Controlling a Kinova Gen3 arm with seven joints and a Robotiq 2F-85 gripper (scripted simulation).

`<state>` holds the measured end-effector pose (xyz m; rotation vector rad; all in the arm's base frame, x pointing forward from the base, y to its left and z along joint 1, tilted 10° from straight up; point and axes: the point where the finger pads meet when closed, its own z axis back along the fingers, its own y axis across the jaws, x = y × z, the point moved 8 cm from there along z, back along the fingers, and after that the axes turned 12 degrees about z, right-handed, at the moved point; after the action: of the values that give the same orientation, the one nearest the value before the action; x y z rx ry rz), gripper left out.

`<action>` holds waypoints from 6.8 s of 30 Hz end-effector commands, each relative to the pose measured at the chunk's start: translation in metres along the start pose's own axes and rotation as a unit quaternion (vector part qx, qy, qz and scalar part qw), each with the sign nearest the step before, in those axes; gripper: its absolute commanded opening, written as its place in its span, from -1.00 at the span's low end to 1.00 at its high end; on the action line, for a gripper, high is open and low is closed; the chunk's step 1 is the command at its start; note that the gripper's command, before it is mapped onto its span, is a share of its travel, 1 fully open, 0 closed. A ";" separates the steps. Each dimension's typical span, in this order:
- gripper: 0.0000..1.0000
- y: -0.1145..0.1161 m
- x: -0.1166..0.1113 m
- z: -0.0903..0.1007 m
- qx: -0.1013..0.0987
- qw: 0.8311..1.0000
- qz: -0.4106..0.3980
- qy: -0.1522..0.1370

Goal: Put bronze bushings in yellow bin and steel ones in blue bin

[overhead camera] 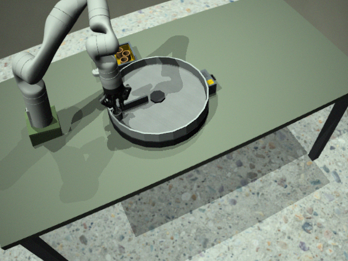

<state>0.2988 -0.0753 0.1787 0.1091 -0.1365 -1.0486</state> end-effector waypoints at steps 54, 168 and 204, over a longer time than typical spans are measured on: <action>-1.00 0.002 0.001 -0.026 0.003 1.000 0.001 -0.001; -1.00 0.003 0.001 -0.005 0.000 1.000 -0.001 0.000; -1.00 0.003 0.001 0.006 0.000 1.000 0.000 0.000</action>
<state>0.3005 -0.0750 0.1836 0.1084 -0.1351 -1.0501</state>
